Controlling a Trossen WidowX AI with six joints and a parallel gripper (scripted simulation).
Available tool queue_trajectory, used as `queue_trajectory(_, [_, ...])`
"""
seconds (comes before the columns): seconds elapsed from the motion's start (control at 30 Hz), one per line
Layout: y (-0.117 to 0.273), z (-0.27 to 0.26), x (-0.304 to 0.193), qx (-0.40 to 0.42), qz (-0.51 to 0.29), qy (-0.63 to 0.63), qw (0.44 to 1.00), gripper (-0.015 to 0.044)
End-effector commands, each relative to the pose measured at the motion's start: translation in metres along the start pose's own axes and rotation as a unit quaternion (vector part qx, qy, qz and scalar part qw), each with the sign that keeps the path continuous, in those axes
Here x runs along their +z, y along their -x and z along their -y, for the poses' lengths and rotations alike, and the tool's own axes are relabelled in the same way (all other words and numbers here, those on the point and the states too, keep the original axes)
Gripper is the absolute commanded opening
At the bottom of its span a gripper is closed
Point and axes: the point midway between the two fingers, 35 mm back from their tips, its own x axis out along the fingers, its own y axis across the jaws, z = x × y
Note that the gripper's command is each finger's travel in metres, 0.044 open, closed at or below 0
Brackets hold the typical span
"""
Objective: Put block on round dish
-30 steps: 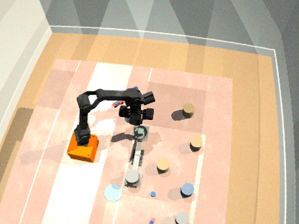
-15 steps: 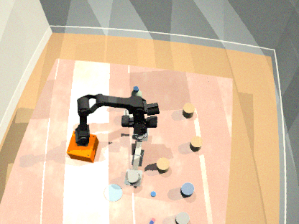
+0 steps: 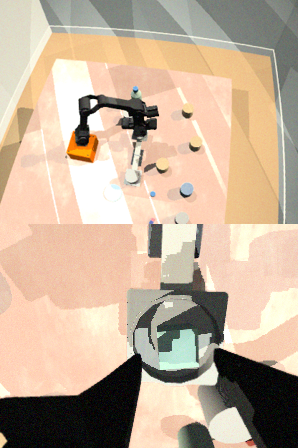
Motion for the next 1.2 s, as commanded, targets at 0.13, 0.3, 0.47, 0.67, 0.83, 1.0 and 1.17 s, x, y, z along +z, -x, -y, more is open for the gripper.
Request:
queue_trajectory(0.13, [-0.015, 0.001, 0.001, -0.003, 0.002, 0.002, 1.000, 0.0260])
queue_trajectory(0.3, [-0.023, 0.001, 0.001, -0.003, 0.002, 0.002, 1.000, 0.0260])
queue_trajectory(0.47, [-0.025, 0.001, 0.001, -0.003, 0.002, 0.002, 1.000, 0.0208])
queue_trajectory(0.67, [-0.025, 0.001, 0.001, -0.003, 0.002, 0.002, 1.000, 0.0109])
queue_trajectory(0.83, [-0.025, 0.001, 0.001, -0.003, 0.002, 0.003, 1.000, 0.0036])
queue_trajectory(1.0, [-0.011, -0.001, 0.000, -0.003, 0.001, 0.005, 1.000, 0.0000])
queue_trajectory(1.17, [0.019, -0.003, 0.000, -0.003, 0.001, 0.004, 1.000, 0.0000])
